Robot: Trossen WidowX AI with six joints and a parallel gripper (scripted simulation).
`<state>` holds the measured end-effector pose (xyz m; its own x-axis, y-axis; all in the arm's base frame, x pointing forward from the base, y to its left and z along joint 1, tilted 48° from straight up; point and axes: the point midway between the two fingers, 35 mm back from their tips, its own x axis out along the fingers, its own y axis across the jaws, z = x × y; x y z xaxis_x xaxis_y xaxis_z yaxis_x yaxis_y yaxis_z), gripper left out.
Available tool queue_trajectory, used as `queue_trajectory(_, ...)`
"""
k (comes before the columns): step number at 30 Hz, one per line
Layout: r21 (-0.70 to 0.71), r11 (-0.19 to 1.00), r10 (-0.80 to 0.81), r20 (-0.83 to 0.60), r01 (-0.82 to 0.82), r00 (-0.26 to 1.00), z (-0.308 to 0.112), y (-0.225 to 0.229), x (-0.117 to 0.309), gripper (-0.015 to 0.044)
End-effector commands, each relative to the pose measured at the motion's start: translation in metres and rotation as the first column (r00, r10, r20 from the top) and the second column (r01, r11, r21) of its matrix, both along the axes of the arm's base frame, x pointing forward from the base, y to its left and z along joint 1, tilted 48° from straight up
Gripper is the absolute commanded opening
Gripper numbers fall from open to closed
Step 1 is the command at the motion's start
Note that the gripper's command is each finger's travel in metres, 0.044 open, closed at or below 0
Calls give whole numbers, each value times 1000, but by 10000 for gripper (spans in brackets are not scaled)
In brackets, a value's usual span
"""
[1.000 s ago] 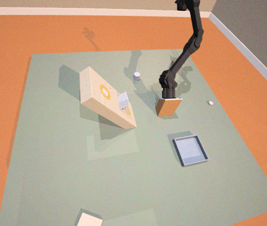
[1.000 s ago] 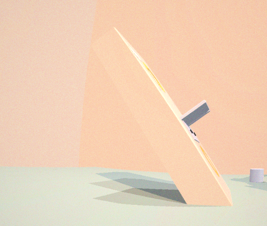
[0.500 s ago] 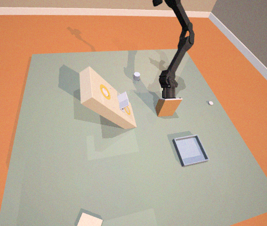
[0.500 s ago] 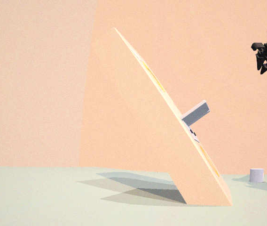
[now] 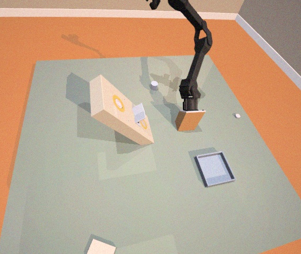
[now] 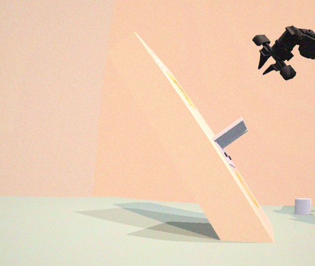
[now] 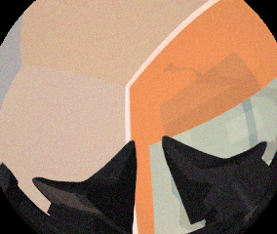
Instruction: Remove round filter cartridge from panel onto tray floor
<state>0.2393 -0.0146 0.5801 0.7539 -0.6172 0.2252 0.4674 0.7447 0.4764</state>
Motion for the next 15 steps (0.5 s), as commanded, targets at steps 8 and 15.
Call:
queue_trajectory(8, -198, 956, 131, -370, -216, 920, -134, 104, 83, 112)
queue_trajectory(15, -287, 885, 142, -583, -366, 800, -235, 156, 97, 112)
